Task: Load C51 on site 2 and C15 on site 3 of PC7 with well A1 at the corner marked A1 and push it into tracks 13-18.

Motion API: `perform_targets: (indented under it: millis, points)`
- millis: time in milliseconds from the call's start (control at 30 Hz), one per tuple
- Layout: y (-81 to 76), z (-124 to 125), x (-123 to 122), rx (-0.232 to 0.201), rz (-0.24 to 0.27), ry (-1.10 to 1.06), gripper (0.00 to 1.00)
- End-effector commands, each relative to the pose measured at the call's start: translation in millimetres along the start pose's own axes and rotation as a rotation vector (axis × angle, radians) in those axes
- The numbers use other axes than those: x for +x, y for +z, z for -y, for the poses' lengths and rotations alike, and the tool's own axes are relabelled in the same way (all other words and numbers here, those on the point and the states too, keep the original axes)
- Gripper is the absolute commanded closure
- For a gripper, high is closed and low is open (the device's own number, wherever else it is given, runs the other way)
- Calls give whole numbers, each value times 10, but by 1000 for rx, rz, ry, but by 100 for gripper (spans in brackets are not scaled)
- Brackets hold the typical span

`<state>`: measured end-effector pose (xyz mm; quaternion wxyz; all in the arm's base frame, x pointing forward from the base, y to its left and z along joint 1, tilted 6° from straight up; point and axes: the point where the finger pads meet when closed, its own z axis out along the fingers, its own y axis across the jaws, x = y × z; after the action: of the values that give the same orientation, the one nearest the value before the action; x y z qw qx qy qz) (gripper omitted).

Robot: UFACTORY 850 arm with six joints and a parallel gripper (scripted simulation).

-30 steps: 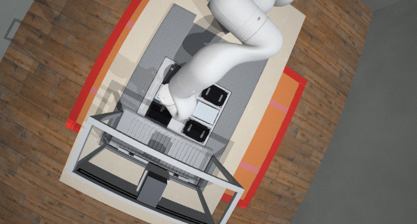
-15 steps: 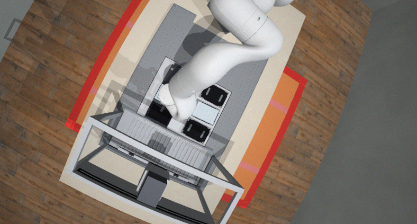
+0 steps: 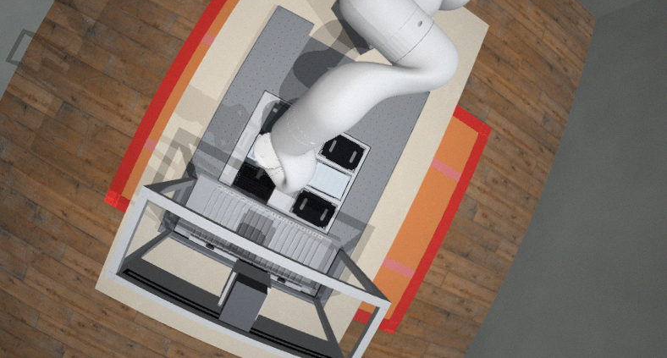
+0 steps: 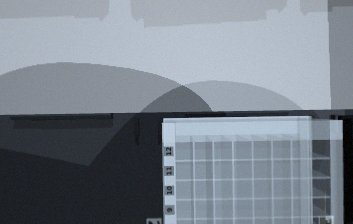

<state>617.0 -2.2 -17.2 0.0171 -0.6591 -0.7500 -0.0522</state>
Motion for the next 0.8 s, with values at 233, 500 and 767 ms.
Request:
perform_targets:
  millis: [233,500,767]
  points:
    - [-140,-8,-1,-2,0,0,0]
    - [-274,-8,-1,-2,0,0,0]
    - [-373,-8,-1,-2,0,0,0]
